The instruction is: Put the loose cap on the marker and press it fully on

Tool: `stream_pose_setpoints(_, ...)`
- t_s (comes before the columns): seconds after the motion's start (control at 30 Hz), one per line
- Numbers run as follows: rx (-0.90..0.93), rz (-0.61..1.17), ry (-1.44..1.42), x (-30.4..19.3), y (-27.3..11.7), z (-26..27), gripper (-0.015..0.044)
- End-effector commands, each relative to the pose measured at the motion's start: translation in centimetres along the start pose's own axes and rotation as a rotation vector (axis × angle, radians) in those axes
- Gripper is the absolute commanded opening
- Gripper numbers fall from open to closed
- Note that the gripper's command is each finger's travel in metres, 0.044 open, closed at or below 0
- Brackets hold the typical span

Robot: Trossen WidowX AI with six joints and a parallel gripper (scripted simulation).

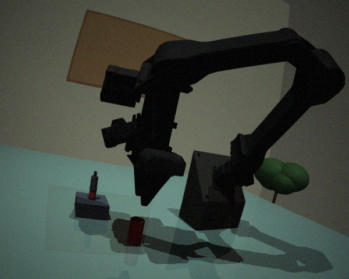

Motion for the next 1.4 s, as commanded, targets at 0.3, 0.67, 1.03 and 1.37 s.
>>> stream_pose_setpoints(0.3,0.005,0.002,0.011,-0.1,2.6,-0.2,0.0237)
stream_pose_setpoints(0.67,0.003,0.001,0.011,0.0,4.4,-0.3,0.0237)
stream_pose_setpoints(1.03,0.005,0.001,0.011,-0.1,6.2,-0.3,0.0237)
stream_pose_setpoints(1.37,0.008,0.002,0.011,-0.2,7.6,-0.2,0.0237)
Point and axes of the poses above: the point midway between the two fingers, 35 mm back from their tips, its own y axis out along the fingers, its own z axis across the jaws, x = y × z, the point moved 7 cm from there along -y, back along the fingers, and after that the axes turned 1 degree about -y, right-handed, at the moved point
